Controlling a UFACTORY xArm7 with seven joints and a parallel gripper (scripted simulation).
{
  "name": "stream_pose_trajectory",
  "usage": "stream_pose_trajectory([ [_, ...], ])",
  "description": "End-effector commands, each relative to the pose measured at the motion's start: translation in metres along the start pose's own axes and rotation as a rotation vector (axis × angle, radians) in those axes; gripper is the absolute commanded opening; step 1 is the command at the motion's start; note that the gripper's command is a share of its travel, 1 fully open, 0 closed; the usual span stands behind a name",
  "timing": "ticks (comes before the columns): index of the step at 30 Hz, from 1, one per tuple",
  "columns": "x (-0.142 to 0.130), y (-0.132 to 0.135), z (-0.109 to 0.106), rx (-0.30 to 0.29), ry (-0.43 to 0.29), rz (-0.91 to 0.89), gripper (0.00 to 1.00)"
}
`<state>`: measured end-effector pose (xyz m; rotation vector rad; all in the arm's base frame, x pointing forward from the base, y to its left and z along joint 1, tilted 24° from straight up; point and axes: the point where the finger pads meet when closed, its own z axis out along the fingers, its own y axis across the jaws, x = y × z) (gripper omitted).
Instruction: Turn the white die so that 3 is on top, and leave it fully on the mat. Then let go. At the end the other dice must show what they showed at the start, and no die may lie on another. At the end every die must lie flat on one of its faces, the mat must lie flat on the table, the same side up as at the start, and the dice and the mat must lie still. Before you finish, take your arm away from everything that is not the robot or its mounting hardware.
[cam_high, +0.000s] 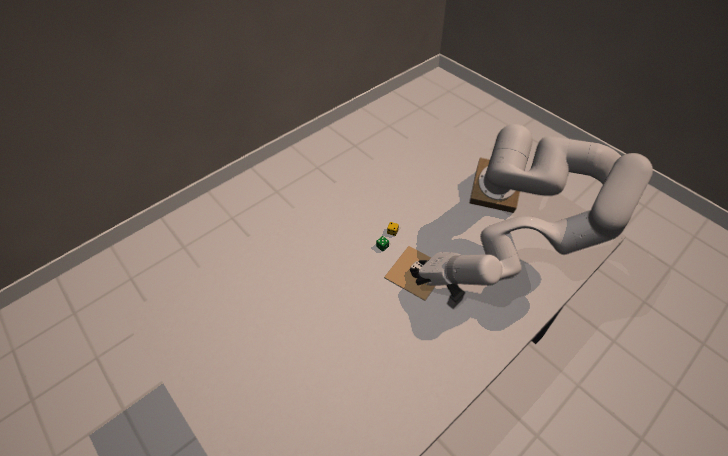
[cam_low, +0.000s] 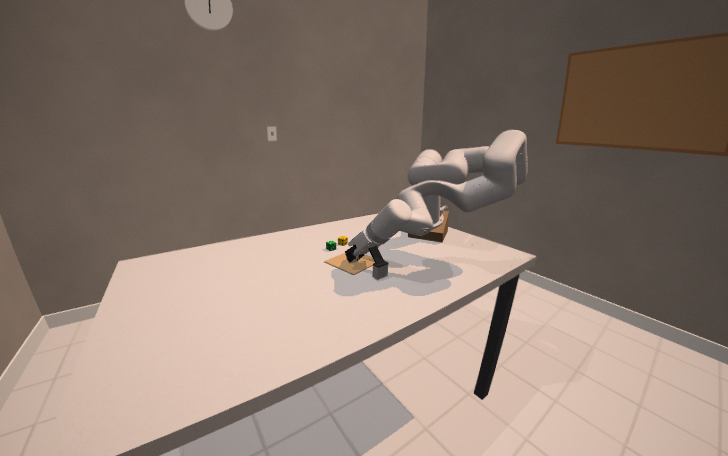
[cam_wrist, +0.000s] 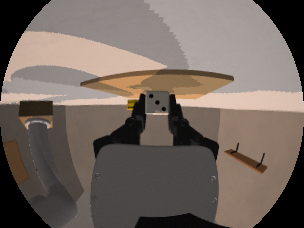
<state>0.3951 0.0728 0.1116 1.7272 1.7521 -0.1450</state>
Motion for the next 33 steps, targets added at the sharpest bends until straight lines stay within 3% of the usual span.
stream_pose_trajectory([
  [1, -0.001, 0.001, -0.001, -0.001, 0.001, 0.002, 0.27],
  [12, -0.005, 0.001, -0.005, -0.001, 0.001, 0.002, 0.27],
  [33, -0.049, 0.0, -0.049, -0.001, 0.001, 0.002, 0.27],
])
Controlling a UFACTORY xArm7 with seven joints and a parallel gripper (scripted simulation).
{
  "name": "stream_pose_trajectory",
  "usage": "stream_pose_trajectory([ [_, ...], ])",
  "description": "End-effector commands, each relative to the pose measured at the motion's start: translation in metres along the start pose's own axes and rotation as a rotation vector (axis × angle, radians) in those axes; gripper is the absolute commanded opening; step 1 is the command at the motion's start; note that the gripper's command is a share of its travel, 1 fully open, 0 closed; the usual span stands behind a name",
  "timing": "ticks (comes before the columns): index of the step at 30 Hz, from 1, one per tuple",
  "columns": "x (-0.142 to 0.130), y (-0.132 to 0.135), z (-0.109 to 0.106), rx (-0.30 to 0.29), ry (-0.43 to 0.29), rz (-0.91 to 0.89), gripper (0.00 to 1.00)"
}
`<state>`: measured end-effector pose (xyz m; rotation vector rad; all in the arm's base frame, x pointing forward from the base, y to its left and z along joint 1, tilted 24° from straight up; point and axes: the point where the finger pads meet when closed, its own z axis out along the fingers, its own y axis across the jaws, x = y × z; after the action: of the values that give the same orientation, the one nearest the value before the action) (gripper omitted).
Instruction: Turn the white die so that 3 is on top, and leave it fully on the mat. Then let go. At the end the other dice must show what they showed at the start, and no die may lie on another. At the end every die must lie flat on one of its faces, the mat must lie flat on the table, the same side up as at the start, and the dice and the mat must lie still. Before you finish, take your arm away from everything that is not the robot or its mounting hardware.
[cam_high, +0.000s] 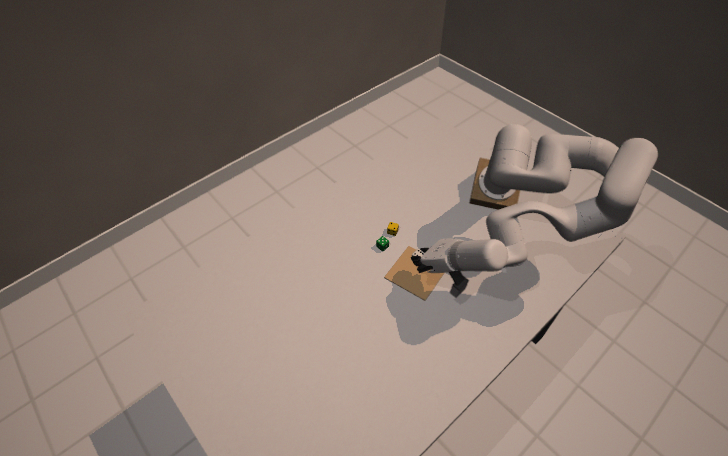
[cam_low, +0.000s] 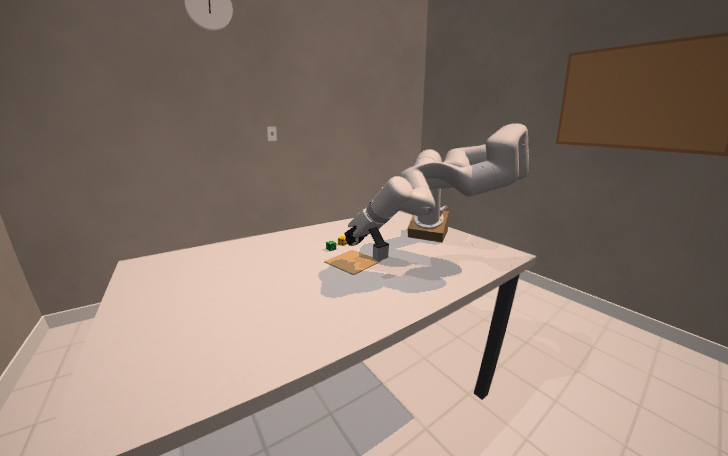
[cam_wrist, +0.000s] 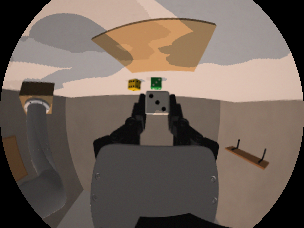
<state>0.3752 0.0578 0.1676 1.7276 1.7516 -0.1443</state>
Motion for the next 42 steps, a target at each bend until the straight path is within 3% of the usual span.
stream_pose_trajectory([
  [1, -0.006, 0.0002, -0.0068, -0.001, 0.001, 0.001, 0.27],
  [15, -0.0065, 0.0002, -0.0073, 0.0, 0.017, 0.001, 0.27],
  [23, -0.0103, 0.0002, -0.0069, 0.001, 0.232, 0.0, 0.27],
  [32, -0.0113, 0.0001, -0.0065, 0.0, 0.278, 0.0, 0.27],
  [40, -0.0148, 0.0, -0.005, 0.002, 0.493, -0.001, 0.27],
  [42, -0.0148, 0.0, -0.005, 0.002, 0.493, -0.001, 0.27],
])
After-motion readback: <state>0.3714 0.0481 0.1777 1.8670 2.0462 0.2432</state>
